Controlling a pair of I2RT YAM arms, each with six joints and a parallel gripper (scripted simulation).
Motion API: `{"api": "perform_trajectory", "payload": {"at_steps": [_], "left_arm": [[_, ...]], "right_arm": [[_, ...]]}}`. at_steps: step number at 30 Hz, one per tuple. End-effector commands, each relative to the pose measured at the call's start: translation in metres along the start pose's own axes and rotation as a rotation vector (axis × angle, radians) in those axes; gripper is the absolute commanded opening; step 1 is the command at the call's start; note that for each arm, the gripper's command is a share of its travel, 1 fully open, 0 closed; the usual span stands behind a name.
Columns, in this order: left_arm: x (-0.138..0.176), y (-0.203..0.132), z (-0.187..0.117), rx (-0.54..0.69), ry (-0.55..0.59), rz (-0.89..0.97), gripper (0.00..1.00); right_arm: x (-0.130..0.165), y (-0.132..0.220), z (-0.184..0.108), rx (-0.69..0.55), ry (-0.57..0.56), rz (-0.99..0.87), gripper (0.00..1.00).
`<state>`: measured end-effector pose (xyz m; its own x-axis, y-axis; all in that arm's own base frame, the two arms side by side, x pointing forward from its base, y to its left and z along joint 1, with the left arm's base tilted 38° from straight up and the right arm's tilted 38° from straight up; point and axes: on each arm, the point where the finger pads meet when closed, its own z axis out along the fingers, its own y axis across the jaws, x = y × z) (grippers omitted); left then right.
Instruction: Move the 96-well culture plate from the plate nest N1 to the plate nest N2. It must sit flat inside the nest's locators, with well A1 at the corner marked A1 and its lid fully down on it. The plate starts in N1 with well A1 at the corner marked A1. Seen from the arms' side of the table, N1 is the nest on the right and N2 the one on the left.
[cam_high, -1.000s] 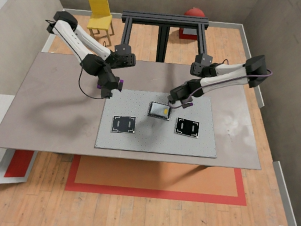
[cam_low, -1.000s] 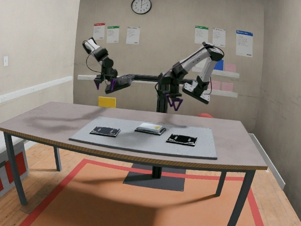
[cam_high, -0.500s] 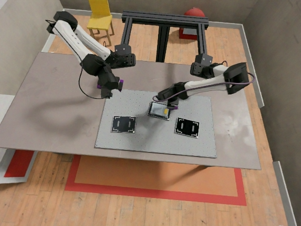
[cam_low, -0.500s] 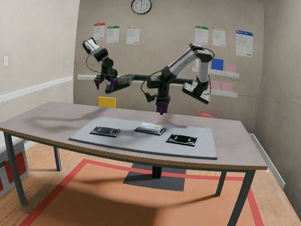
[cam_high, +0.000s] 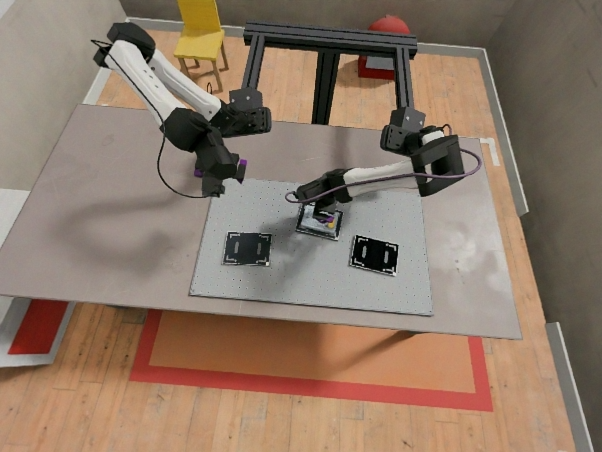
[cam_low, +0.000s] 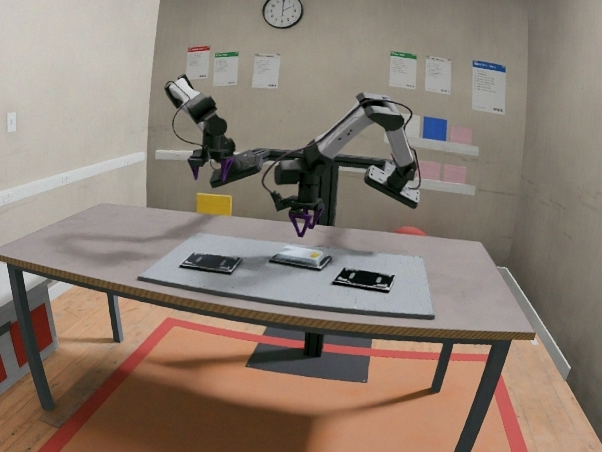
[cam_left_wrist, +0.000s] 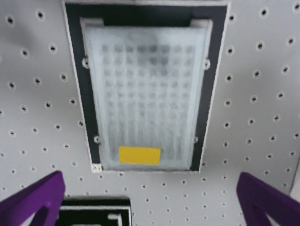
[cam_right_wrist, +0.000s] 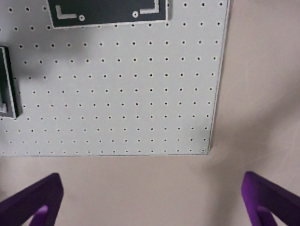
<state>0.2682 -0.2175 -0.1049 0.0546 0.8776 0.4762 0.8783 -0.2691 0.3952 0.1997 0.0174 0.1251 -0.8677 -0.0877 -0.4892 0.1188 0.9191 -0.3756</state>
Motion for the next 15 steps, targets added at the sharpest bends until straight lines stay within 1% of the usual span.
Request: {"api": "perform_trajectory", "payload": {"at_steps": [1, 4, 5, 15], "left_arm": [[-0.0160, -0.0020, -0.0054, -0.014, -0.018, 0.024, 1.00], [-0.0160, -0.0009, -0.0064, -0.016, -0.020, 0.022, 1.00], [-0.0161, 0.0060, -0.0132, -0.029, -0.035, 0.007, 1.00], [-0.0160, 0.0060, -0.0132, -0.029, -0.036, 0.007, 1.00]], "right_arm": [[-0.0015, 0.0000, -0.0020, -0.005, -0.005, -0.005, 1.00], [-0.0015, 0.0000, -0.0020, -0.005, -0.005, -0.005, 1.00], [-0.0015, 0.0000, -0.0020, -0.005, -0.005, -0.005, 1.00], [-0.0015, 0.0000, -0.0020, -0.005, -0.005, -0.005, 1.00]]}}
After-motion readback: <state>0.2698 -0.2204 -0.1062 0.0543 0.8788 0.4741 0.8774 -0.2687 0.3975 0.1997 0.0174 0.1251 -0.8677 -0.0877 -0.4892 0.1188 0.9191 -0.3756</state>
